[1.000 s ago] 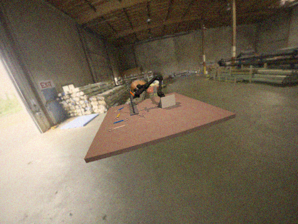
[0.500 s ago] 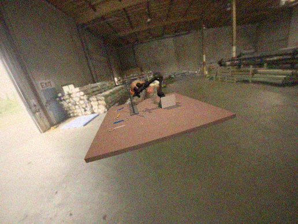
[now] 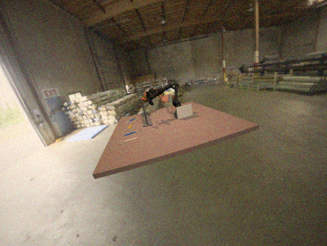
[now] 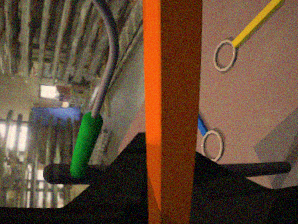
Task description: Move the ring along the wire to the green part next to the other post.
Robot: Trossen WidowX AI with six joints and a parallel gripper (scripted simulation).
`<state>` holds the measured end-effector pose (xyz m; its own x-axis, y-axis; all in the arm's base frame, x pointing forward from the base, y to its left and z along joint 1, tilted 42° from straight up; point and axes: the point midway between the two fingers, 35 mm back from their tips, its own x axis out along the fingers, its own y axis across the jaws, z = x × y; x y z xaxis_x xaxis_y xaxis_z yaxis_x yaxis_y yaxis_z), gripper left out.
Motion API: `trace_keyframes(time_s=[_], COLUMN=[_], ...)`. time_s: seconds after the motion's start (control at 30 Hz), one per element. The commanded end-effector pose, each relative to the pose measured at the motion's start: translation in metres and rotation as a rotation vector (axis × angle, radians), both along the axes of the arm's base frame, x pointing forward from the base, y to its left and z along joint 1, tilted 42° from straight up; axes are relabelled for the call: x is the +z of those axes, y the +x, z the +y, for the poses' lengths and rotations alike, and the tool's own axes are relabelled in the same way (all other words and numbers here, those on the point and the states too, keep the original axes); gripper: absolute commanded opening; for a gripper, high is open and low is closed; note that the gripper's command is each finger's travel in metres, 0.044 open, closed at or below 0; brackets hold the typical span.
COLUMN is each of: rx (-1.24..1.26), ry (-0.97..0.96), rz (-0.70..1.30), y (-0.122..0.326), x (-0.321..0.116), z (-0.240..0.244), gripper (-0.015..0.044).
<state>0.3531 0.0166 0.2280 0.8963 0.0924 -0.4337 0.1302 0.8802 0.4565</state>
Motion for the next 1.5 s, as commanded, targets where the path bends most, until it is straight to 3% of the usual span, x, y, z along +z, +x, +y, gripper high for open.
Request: trace_keyframes(time_s=[0.0, 0.8, 1.1, 1.47], rx=[0.011, 0.034, 0.036, 0.031], ry=[0.116, 0.558, 0.597, 0.502], rz=[-0.008, -0.028, -0.03, -0.025], y=[0.0, -0.001, -0.001, -0.001], x=[0.012, 0.068, 0.08, 0.08], z=[0.016, 0.062, 0.067, 0.066], gripper=[-0.015, -0.015, -0.015, -0.015])
